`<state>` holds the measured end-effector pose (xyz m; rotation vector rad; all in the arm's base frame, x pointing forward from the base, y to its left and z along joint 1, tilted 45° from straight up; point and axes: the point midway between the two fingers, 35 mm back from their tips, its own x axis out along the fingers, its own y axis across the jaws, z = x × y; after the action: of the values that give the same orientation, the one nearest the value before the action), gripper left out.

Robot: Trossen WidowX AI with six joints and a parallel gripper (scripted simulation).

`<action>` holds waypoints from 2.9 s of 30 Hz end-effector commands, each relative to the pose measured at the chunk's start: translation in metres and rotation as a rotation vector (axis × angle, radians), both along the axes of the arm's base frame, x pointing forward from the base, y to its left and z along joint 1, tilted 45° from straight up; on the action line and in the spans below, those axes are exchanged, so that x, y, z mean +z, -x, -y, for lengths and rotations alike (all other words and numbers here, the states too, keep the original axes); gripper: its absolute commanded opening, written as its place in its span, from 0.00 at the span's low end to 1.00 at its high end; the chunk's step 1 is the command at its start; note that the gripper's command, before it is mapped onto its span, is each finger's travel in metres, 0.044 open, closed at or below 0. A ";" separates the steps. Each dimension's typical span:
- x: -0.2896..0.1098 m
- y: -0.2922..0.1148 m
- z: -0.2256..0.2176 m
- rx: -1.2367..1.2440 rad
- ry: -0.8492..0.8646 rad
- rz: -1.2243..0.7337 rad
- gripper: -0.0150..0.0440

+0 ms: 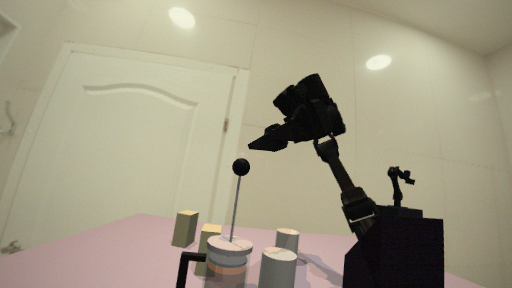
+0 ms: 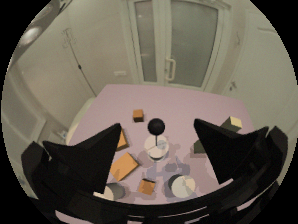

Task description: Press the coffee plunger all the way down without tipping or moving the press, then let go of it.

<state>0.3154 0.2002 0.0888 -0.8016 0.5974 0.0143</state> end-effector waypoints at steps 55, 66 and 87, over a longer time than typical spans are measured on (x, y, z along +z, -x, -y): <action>-0.040 -0.028 0.029 0.005 0.017 -0.008 0.47; -0.053 -0.031 0.039 0.004 0.016 -0.010 0.47; -0.080 -0.035 0.061 0.004 0.015 -0.012 0.47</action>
<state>0.3564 0.1607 0.0320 -0.7796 0.5418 0.0370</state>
